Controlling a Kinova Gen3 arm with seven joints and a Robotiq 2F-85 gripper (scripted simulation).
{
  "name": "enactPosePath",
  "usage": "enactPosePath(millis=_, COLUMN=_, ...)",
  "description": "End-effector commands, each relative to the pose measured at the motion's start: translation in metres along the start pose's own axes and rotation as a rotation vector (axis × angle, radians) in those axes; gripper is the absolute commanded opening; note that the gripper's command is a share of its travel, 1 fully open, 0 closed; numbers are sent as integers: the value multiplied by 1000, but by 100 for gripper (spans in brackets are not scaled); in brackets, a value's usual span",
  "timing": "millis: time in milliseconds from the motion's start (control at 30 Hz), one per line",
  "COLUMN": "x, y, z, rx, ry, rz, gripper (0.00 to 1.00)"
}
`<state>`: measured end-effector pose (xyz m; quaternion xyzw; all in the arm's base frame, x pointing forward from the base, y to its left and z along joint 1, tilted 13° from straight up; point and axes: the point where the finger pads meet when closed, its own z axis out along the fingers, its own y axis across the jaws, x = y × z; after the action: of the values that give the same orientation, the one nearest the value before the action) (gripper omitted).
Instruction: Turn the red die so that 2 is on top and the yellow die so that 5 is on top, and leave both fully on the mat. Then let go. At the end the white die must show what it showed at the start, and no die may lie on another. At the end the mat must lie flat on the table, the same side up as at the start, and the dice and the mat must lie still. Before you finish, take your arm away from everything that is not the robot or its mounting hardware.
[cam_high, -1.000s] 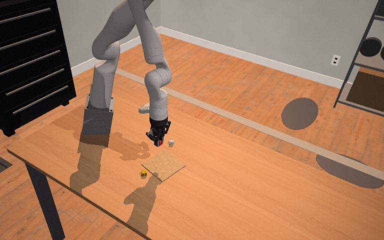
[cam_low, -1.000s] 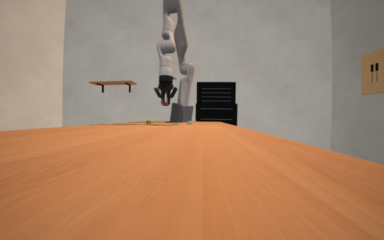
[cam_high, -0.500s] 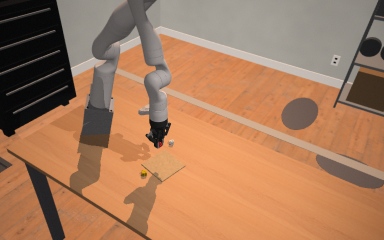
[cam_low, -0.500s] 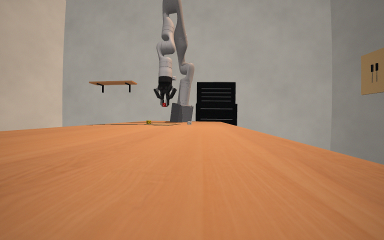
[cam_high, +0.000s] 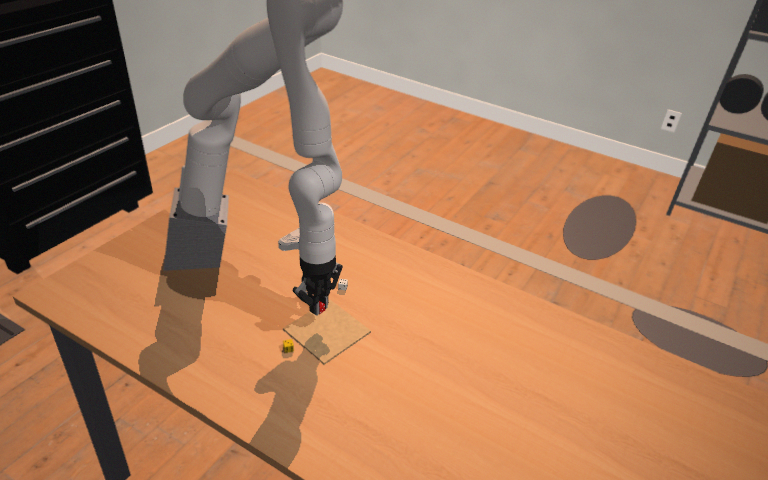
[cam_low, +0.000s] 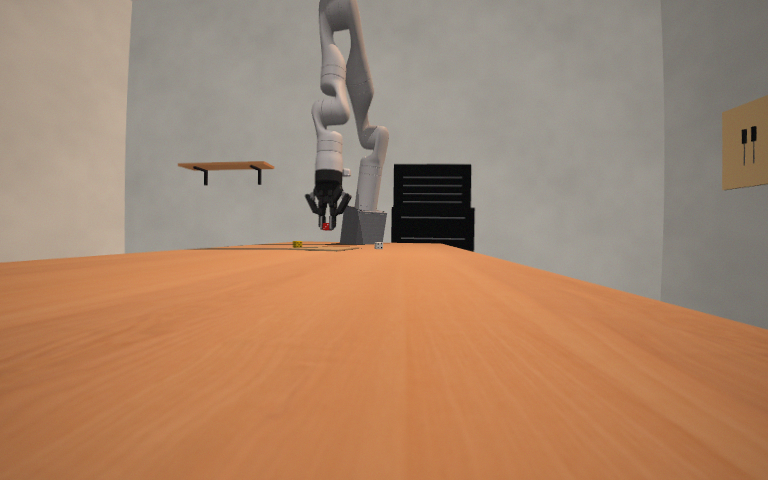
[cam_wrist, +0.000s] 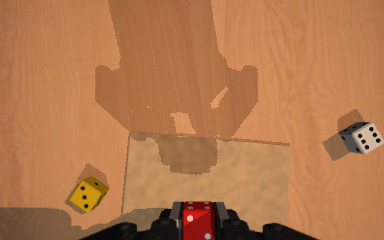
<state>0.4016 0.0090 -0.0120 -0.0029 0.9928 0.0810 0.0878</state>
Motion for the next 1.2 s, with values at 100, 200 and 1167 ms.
enactPosePath(millis=100, x=10, y=5, z=31, rx=-7, ry=27, rz=-6, gripper=15)
enactPosePath(millis=200, x=10, y=5, z=38, rx=-7, ry=27, rz=-6, gripper=15)
enactPosePath(millis=1167, x=10, y=5, z=42, rx=-7, ry=27, rz=-6, gripper=15)
